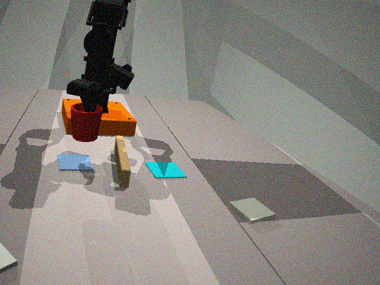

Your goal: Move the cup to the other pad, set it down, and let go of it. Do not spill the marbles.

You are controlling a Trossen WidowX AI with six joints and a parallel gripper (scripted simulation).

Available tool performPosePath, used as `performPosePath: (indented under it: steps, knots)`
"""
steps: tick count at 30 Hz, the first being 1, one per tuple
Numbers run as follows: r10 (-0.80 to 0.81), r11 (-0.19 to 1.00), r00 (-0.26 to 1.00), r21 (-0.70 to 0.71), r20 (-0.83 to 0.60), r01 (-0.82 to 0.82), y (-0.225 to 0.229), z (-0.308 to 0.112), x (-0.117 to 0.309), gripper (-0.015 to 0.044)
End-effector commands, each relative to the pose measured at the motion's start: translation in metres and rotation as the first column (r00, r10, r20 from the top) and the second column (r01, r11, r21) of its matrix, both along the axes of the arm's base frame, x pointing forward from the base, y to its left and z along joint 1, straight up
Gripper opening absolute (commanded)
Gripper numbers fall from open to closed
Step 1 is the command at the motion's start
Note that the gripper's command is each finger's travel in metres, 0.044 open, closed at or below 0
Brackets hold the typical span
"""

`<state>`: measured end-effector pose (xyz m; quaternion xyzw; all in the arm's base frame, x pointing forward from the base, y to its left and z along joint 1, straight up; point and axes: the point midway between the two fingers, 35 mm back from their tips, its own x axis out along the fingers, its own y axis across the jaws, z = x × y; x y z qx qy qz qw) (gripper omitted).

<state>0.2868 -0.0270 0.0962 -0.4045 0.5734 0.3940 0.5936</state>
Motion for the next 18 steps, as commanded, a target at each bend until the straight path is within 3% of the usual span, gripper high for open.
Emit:
performPosePath:
  steps: [1, 18]
  knots:
    - [-0.001, 1.000, 1.000, 0.001, -0.004, 0.001, 0.008, 0.000, -0.001, 0.0000]
    - [0.000, 1.000, 1.000, 0.005, -0.004, 0.000, 0.043, 0.001, 0.000, 0.0000]
